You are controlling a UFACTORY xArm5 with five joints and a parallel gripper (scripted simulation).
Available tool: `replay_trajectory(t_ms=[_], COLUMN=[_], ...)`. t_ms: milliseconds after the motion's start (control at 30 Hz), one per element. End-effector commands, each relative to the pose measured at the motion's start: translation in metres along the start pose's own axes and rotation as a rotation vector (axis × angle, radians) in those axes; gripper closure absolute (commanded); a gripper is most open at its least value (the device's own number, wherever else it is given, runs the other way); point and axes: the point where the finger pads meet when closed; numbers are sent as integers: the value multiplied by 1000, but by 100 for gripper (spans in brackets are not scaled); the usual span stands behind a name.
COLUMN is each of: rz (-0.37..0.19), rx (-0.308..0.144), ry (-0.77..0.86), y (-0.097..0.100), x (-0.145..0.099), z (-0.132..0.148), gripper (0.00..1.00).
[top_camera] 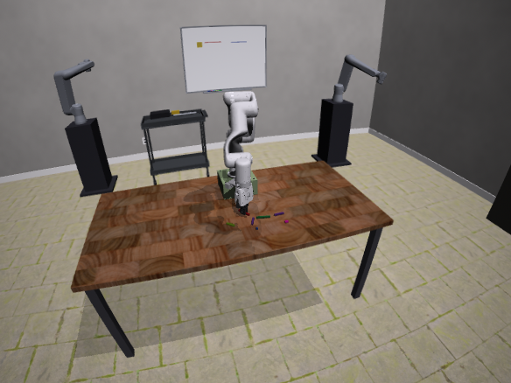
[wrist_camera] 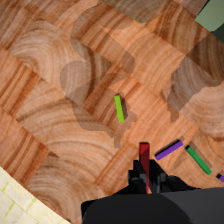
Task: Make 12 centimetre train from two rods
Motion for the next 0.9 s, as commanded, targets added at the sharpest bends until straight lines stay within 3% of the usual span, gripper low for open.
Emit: replay_trajectory(t_ms=[0, 867], rz=[-4, -4], rx=[2, 1], ry=[123, 182], y=[1, -4], x=[9, 15], z=[-13, -18], gripper=[96, 96])
Point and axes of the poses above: the point where the finger pads meet when closed, its own y axis back along the fingers, its own z axis across the jaws, x = y × z, and after that the axes turned 12 degrees about -y, right-handed
